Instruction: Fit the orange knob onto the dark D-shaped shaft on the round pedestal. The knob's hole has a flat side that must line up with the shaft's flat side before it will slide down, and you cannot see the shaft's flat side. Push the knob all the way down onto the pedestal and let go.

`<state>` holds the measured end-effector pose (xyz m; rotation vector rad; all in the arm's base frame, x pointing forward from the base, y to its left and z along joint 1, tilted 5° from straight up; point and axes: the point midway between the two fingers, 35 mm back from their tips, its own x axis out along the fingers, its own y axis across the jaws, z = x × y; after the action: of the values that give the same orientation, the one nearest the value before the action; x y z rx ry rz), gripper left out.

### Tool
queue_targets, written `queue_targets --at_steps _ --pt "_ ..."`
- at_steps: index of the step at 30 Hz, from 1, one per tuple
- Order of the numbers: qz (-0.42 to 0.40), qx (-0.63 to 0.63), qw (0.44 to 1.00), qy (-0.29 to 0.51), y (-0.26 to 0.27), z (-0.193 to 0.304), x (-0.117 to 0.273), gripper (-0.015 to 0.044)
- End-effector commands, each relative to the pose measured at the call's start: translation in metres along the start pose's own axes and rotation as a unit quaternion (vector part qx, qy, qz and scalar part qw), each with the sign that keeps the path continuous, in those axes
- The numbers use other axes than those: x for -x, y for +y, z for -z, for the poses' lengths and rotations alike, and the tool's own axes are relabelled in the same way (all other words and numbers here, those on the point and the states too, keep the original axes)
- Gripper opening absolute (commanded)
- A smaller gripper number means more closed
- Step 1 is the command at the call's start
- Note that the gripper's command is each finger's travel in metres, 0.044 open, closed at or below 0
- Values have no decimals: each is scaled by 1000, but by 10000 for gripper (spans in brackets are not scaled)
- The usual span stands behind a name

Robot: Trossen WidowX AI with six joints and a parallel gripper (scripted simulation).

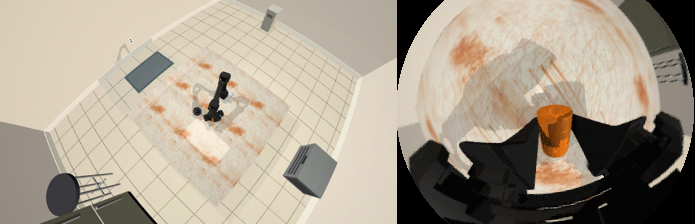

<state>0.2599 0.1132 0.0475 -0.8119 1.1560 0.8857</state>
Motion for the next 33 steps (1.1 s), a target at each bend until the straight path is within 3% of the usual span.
queue_targets --at_steps 1,33 --pt "-1 2 999 -33 1 3 2 179" --pt "-1 2 953 -303 0 37 16 179"
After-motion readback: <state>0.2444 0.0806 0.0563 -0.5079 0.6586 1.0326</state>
